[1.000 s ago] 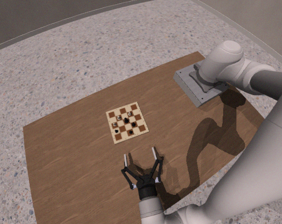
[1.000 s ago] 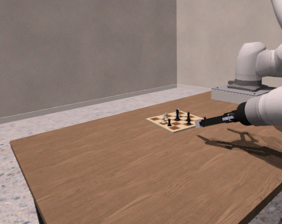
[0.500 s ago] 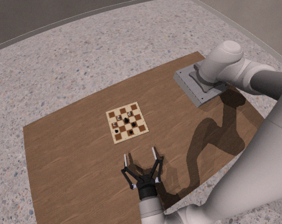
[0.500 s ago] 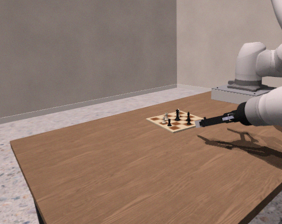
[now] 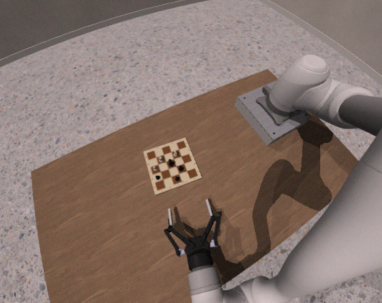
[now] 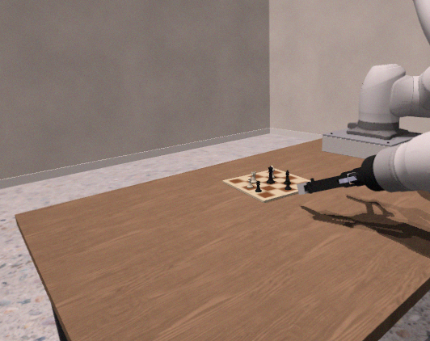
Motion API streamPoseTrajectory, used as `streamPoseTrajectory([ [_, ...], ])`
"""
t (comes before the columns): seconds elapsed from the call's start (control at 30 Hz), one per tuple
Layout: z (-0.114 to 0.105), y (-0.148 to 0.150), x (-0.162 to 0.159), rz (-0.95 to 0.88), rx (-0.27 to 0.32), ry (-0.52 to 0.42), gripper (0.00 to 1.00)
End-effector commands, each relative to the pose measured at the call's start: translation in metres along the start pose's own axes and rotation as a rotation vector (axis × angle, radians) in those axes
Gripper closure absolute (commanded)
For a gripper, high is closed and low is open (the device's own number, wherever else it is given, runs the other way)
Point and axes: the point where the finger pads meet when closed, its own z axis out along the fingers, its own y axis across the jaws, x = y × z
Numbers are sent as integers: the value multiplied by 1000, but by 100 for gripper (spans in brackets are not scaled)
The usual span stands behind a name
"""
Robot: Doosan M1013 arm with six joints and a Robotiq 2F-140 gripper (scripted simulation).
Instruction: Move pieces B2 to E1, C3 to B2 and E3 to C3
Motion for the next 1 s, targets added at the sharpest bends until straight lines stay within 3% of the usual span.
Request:
streamPoseTrajectory([
  [0.0, 0, 0, 0, 0, 0, 0, 0],
  [0.37, -4, 0, 9, -1, -7, 0, 0],
  [0.77, -33, 1, 74, -1, -7, 0, 0],
  [0.97, -37, 1, 83, -1, -7, 0, 0],
])
